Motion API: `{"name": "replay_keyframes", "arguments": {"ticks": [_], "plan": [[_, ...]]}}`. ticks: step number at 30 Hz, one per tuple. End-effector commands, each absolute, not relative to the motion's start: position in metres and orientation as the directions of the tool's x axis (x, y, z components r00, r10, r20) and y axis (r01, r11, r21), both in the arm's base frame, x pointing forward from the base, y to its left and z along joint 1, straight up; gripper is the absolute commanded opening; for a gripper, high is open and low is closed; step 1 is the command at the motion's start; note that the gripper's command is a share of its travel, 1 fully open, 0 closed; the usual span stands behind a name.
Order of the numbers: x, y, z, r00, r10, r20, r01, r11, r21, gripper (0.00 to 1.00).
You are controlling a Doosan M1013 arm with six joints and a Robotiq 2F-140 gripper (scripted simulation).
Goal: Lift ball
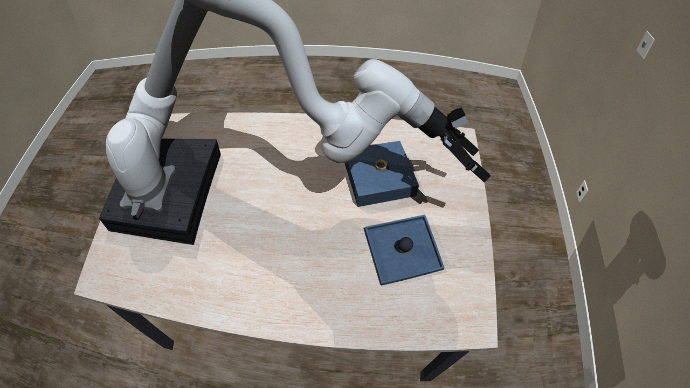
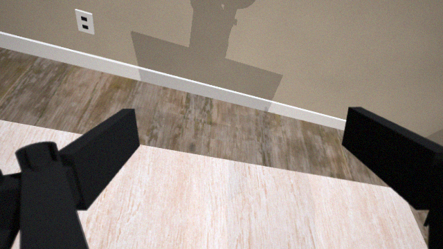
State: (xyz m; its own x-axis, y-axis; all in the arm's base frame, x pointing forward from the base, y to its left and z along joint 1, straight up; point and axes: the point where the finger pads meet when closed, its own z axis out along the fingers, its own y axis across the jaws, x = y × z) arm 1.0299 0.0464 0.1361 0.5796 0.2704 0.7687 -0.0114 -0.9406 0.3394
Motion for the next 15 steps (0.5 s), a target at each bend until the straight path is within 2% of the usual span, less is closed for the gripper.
{"name": "replay_keyframes", "arguments": {"ticks": [1,5,13,15], "plan": [[1.030,0.045,0.138,0.579,0.267,0.770,-0.015,-0.941,0.338,1.00],[1.030,0.021,0.140,0.592,0.205,0.779,-0.087,-0.945,0.315,1.00],[1.009,-0.081,0.136,0.621,-0.093,0.778,-0.395,-0.895,0.209,1.00],[1.006,-0.089,0.135,0.621,-0.119,0.774,-0.419,-0.886,0.200,1.00]]}}
